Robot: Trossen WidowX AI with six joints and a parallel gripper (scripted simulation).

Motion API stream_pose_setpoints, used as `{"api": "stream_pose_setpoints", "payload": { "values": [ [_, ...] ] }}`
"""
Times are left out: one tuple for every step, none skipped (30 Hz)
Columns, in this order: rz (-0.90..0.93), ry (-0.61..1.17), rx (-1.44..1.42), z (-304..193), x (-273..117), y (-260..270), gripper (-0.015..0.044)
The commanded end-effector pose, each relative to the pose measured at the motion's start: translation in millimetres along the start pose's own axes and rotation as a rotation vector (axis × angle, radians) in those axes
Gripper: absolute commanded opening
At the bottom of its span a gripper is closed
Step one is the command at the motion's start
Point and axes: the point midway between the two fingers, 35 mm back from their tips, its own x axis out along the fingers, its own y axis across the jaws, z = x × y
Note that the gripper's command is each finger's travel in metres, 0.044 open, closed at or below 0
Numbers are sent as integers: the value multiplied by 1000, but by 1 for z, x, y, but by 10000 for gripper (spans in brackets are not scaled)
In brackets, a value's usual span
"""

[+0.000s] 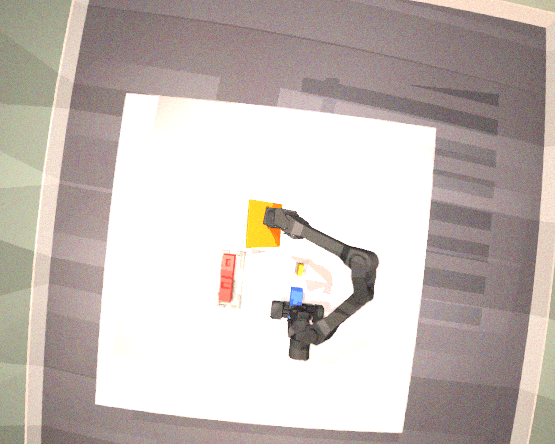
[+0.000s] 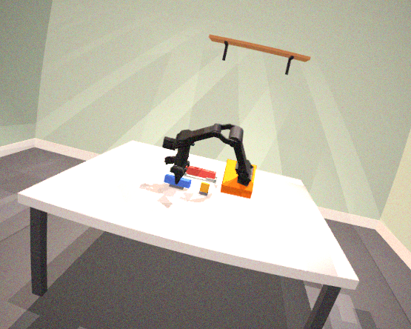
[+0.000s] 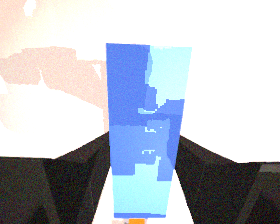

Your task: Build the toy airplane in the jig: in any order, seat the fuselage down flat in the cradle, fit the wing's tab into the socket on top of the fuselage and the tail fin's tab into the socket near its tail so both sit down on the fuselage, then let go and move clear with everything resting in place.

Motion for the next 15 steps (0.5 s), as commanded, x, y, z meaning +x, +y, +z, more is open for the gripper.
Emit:
{"api": "stream_pose_setpoints", "payload": {
  "values": [
    [3, 0, 5, 0, 0, 0, 164],
    [3, 0, 5, 0, 0, 0, 157],
    [3, 0, 5, 0, 0, 0, 150],
    [3, 0, 5, 0, 0, 0, 124],
    [3, 0, 5, 0, 0, 0, 98],
    [2, 1, 5, 0, 0, 0, 72],
    [2, 1, 4, 0, -1, 0, 45],
    [1, 2, 3, 0, -3, 0, 19],
    [-1, 4, 2, 1, -4, 0, 0],
    [-2, 5, 0, 1, -6, 0, 0],
    [-4, 7, -1, 1, -9, 0, 0],
    [-5, 9, -3, 1, -11, -1, 0],
    [-7, 10, -4, 2, -13, -1, 0],
    [-7, 11, -5, 2, -14, -1, 0],
    [-8, 11, -5, 2, -17, -1, 0]
  ]
}}
